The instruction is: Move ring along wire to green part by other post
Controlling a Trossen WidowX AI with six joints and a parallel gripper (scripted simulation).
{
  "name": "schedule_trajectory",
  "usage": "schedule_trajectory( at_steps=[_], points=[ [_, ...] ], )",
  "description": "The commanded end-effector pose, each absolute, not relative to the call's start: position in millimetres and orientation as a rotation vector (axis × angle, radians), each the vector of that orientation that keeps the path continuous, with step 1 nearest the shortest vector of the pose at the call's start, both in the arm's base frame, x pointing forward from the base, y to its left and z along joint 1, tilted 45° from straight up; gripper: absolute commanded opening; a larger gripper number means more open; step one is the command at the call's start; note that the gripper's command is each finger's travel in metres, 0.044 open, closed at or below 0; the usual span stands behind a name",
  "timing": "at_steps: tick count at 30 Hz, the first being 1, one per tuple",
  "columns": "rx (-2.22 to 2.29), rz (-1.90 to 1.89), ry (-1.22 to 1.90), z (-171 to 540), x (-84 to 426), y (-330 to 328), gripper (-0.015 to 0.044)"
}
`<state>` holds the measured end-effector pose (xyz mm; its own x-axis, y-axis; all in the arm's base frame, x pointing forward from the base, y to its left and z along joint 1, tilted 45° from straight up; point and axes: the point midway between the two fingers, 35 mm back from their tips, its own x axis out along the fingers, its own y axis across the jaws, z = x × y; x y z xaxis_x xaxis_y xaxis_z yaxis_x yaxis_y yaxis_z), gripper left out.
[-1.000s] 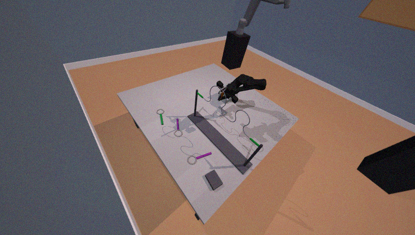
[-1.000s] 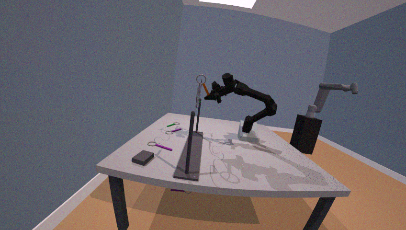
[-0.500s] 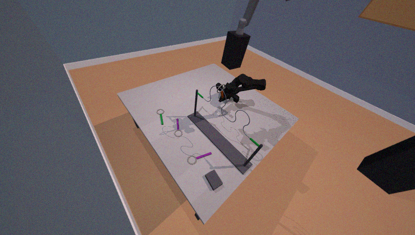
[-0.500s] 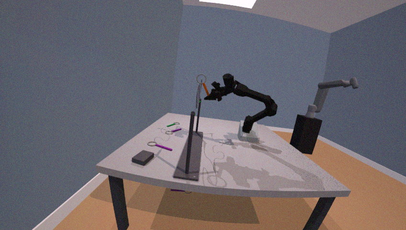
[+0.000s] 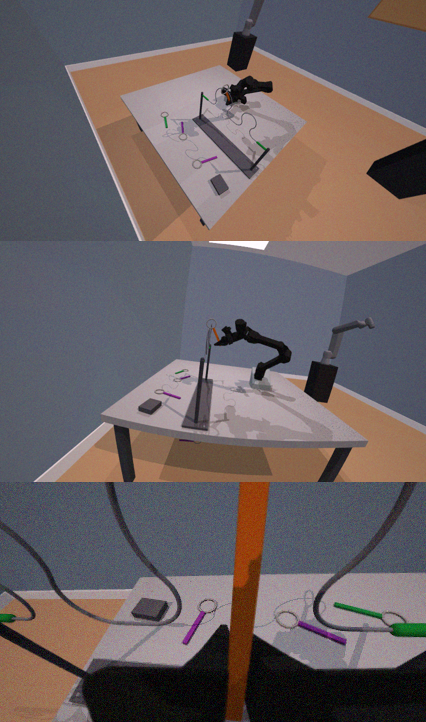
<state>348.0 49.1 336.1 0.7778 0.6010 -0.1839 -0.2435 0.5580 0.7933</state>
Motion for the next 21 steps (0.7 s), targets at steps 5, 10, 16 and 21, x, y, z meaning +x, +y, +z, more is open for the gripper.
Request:
schedule_trajectory(
  at_steps=[5,10,16,21],
  points=[
    [0.954,0.545,0.468,338.6,347.0,52.0,-0.015],
    [1.014,0.557,0.464,340.7,346.7,53.3,-0.015],
    [1.098,0.574,0.459,343.8,346.3,55.0,-0.015],
    [1.167,0.588,0.454,346.4,346.0,56.2,-0.015]
  ],
)
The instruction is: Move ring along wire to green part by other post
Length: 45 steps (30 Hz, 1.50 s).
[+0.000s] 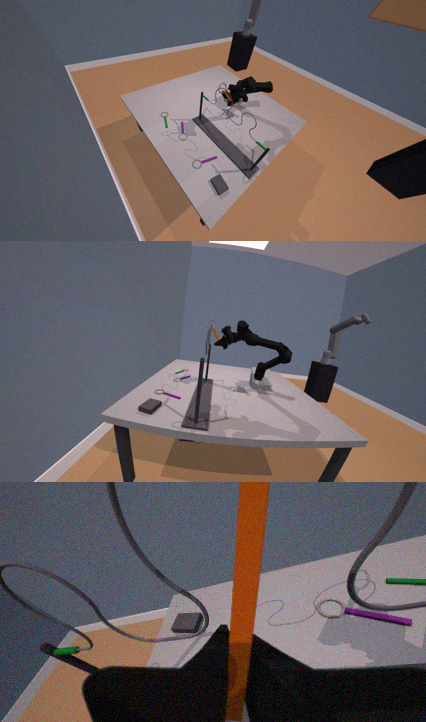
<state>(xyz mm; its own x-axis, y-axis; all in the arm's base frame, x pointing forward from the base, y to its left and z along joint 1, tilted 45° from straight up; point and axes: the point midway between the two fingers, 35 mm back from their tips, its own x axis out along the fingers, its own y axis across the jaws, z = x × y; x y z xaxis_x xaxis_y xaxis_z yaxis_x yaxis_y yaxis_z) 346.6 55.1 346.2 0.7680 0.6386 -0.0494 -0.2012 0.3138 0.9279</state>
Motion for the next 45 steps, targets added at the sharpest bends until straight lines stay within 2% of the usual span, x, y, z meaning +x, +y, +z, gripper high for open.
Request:
schedule_trajectory(
  at_steps=[1,45],
  points=[
    [1.181,0.591,0.453,347.0,346.0,56.4,-0.015],
    [1.795,0.7,0.391,372.4,344.7,58.0,-0.015]
  ],
)
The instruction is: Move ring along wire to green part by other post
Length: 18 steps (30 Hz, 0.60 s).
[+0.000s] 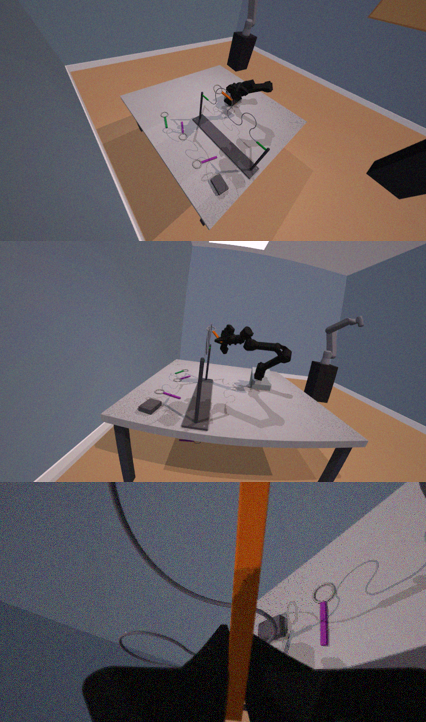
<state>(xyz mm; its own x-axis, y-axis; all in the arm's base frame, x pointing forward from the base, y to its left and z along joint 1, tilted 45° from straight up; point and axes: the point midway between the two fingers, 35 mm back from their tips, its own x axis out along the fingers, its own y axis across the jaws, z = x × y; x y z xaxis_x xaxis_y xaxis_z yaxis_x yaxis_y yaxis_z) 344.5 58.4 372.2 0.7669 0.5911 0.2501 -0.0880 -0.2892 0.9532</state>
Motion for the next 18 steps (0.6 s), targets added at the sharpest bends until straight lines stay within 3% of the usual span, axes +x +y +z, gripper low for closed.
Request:
schedule_trajectory(
  at_steps=[1,18],
  points=[
    [1.809,0.703,0.389,373.0,344.7,57.9,-0.015],
    [2.047,0.738,0.354,382.4,345.0,54.3,-0.015]
  ],
)
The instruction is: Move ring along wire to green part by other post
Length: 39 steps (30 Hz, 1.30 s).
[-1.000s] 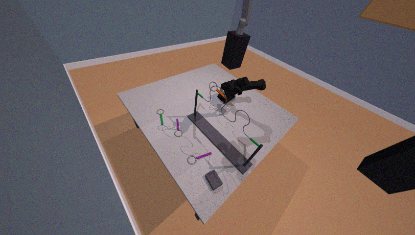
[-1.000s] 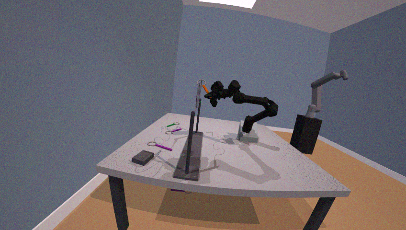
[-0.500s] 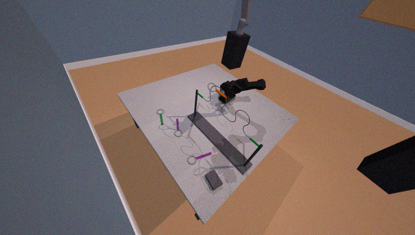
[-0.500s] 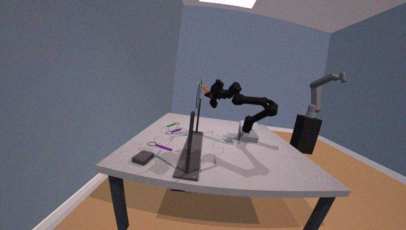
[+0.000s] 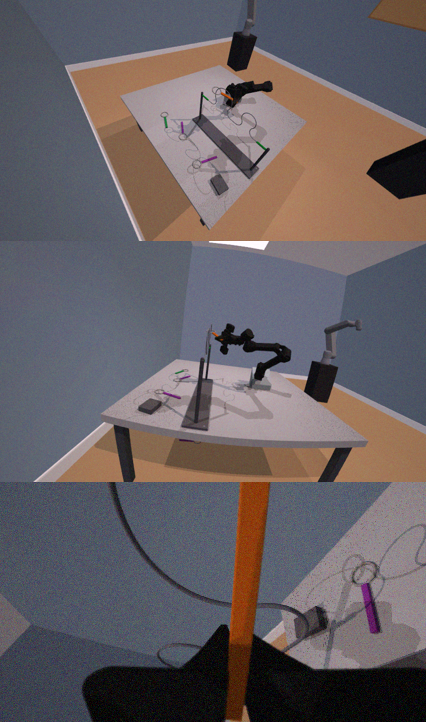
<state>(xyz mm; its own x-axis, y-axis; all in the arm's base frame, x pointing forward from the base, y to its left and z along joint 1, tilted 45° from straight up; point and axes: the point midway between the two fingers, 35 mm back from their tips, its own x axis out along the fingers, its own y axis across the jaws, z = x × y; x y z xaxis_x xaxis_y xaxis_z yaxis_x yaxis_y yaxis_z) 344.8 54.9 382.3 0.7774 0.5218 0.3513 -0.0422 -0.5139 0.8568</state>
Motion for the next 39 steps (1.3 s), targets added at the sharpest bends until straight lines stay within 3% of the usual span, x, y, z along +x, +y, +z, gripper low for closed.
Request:
schedule_trajectory(
  at_steps=[1,39],
  points=[
    [2.061,0.74,0.352,382.9,345.0,54.1,-0.015],
    [2.593,0.804,0.247,398.8,347.0,39.6,-0.015]
  ],
)
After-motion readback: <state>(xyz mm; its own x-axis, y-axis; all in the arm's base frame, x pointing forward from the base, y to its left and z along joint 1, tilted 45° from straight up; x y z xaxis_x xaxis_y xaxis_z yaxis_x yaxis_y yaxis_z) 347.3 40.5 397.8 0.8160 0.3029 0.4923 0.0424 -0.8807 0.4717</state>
